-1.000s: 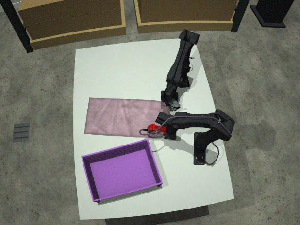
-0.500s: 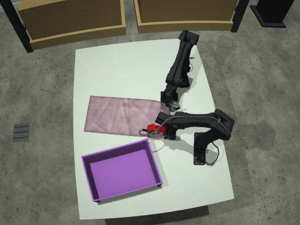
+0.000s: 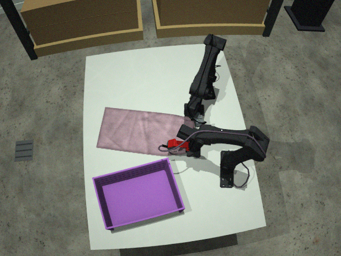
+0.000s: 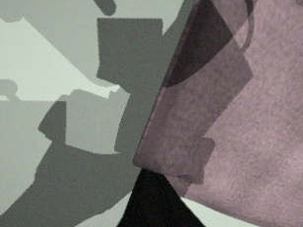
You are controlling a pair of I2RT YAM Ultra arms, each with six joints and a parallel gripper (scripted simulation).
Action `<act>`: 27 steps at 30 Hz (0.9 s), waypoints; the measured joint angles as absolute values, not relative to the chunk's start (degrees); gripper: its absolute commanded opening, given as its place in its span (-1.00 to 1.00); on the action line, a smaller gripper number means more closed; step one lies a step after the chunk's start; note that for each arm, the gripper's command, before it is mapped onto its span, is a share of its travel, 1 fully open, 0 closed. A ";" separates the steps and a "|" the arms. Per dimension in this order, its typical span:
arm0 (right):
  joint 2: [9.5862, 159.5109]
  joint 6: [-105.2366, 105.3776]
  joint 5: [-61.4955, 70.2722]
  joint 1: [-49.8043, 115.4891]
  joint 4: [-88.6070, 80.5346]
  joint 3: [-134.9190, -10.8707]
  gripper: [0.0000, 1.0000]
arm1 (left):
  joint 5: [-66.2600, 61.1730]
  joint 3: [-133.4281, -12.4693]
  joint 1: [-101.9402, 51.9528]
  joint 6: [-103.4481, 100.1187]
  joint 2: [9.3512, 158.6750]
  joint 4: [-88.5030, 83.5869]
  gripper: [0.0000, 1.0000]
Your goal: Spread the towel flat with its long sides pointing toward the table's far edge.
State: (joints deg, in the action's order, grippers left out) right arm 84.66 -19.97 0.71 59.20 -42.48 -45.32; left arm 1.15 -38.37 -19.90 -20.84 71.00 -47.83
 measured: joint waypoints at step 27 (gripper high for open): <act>83.35 -19.94 1.06 59.20 -44.21 -45.32 -1.00 | 1.15 -37.41 -19.90 -20.84 72.14 -47.79 -1.00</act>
